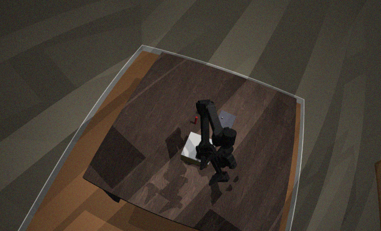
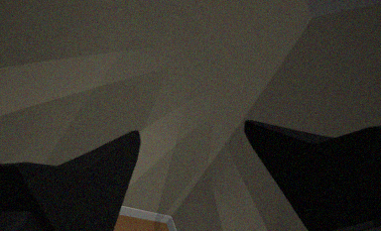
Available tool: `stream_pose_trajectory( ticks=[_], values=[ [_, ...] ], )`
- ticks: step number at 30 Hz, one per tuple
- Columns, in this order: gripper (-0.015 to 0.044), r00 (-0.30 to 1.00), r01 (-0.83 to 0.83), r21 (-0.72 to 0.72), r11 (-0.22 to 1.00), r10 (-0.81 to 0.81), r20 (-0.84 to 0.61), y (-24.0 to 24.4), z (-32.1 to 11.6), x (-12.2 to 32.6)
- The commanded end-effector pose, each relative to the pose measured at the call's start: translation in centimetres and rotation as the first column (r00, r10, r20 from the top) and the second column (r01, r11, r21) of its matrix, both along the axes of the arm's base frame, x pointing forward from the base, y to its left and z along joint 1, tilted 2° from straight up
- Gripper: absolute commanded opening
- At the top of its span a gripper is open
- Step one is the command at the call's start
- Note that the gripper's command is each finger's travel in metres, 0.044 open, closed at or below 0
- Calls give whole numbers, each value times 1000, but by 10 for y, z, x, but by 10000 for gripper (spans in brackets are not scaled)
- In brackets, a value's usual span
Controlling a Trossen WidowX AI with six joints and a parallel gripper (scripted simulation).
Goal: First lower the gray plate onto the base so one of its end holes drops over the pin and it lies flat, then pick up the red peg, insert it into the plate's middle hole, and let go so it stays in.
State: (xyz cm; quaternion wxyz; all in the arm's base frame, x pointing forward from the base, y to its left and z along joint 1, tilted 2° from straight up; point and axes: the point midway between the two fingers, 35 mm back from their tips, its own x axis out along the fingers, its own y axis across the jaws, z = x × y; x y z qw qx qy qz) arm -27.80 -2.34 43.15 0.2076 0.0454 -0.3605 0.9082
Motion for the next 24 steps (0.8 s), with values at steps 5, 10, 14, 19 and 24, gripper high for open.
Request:
stream_pose_trajectory(
  ticks=[5, 10, 14, 19, 24],
  values=[
    [440, 991, -125, 44, 991, 123, 53, -37, -6, -6],
    [440, 920, -376, 124, 918, 354, 165, -115, -21, -2],
    [440, 819, -562, 179, 807, 514, 256, -175, -36, 18],
    [440, 648, -759, 232, 609, 666, 370, -244, -57, 60],
    [440, 448, -894, 260, 366, 752, 483, -301, -79, 121]
  ],
)
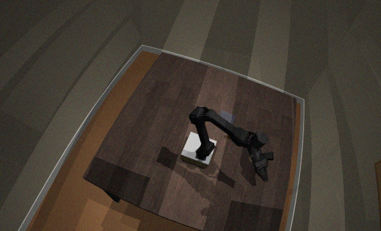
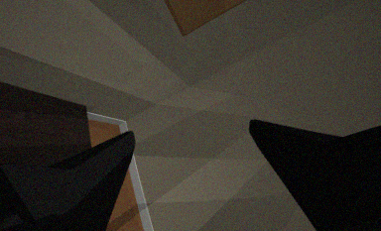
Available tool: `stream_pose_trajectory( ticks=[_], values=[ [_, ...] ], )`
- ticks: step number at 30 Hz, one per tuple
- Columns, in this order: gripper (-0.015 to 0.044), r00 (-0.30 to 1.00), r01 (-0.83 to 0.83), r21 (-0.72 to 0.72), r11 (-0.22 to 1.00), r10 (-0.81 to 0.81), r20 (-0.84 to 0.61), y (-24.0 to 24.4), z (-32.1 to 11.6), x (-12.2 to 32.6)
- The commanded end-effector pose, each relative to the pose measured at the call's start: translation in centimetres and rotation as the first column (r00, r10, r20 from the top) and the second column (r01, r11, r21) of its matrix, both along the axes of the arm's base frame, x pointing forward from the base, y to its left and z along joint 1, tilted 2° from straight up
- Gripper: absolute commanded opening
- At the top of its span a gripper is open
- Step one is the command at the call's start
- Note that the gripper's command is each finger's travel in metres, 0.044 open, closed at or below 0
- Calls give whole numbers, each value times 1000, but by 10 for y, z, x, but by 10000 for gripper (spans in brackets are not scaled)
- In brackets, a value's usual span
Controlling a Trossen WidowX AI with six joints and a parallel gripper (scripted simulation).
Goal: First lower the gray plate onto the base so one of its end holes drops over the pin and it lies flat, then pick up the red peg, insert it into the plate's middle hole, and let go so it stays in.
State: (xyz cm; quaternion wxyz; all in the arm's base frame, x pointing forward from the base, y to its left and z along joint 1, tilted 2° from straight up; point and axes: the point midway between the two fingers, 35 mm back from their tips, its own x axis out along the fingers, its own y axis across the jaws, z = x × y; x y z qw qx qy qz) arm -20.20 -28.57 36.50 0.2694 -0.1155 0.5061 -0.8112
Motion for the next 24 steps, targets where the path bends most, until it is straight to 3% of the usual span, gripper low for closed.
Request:
stream_pose_trajectory(
  ticks=[1, 12, 24],
  values=[
    [440, 972, -233, 109, 966, 230, 41, -48, -18, 59],
    [440, 721, -690, 301, 659, 664, 199, -96, -68, 231],
    [440, 292, -892, 438, 112, 883, 368, -41, -116, 415]
  ],
)
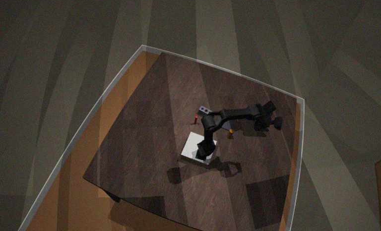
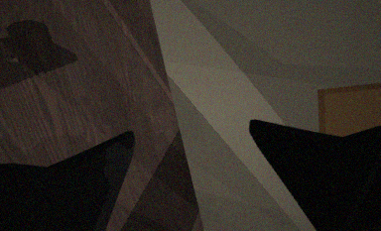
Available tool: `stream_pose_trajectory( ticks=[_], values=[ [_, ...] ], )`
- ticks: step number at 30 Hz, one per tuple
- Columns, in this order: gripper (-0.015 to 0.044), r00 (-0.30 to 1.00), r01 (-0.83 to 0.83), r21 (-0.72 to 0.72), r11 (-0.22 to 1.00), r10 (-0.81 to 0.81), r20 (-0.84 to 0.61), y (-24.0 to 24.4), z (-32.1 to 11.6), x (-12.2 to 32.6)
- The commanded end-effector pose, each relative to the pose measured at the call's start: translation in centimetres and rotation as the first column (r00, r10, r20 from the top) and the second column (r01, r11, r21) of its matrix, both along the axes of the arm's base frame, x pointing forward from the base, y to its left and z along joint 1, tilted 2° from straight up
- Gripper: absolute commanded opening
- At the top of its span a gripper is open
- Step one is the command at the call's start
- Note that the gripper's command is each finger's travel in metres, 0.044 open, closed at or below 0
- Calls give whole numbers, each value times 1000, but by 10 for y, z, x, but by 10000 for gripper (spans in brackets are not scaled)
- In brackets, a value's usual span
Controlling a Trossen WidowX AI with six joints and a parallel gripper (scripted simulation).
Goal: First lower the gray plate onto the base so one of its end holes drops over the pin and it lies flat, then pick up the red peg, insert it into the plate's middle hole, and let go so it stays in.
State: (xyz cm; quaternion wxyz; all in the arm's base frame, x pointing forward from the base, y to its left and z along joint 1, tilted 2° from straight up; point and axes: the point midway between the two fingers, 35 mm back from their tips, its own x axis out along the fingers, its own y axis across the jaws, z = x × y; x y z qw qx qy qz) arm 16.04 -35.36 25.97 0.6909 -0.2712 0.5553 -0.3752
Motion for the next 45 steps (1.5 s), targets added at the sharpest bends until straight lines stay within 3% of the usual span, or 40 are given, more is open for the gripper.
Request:
stream_pose_trajectory(
  ticks=[1, 7, 14, 20, 26, 36, 41, 45],
  values=[
    [440, 975, -216, 86, 973, 219, -25, 36, -15, 66],
    [440, 872, -459, 239, 856, 486, -65, 105, -42, 134],
    [440, 656, -649, 431, 627, 748, -99, 206, -74, 183],
    [440, 394, -690, 613, 385, 910, -128, 300, -104, 195],
    [440, 97, -617, 771, 161, 987, -129, 391, -127, 183],
    [440, 58, -600, 788, 137, 990, -127, 403, -132, 182],
    [440, 58, -600, 788, 137, 990, -127, 401, -192, 185],
    [440, 58, -600, 788, 137, 990, -127, 401, -195, 185]
  ],
)
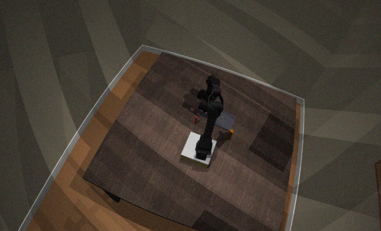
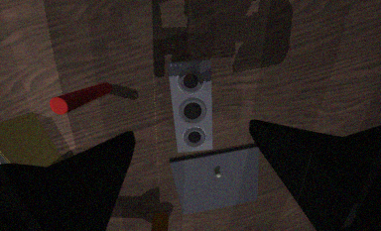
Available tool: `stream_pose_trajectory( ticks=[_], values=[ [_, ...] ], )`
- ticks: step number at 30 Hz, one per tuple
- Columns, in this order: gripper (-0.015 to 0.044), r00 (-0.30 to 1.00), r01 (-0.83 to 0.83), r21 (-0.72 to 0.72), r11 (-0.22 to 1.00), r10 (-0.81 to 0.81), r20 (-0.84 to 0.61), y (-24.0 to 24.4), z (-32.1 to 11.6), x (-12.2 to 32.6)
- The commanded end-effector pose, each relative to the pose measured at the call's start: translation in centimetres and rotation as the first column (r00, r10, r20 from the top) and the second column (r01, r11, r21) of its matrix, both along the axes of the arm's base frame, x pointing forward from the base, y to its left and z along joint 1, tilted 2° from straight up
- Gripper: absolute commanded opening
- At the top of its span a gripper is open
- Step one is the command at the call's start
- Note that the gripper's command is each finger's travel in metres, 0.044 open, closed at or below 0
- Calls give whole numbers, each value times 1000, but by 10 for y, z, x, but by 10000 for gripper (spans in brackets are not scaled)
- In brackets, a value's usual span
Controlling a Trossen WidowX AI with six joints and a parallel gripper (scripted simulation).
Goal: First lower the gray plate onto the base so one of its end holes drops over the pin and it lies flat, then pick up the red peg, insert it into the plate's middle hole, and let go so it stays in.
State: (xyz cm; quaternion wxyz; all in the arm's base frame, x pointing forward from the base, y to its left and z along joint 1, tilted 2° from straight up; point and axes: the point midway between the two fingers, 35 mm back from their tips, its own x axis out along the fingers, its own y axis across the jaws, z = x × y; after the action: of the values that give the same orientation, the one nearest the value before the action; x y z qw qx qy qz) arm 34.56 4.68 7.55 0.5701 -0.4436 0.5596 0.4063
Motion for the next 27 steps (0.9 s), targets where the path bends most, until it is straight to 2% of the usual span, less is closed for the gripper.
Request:
stream_pose_trajectory(
  ticks=[1, 27],
  values=[
    [440, 1000, -8, 4, 1000, 8, 4, 1, -10, 1],
    [440, 1000, -8, 4, 1000, 8, 4, 0, -51, 6]
  ],
)
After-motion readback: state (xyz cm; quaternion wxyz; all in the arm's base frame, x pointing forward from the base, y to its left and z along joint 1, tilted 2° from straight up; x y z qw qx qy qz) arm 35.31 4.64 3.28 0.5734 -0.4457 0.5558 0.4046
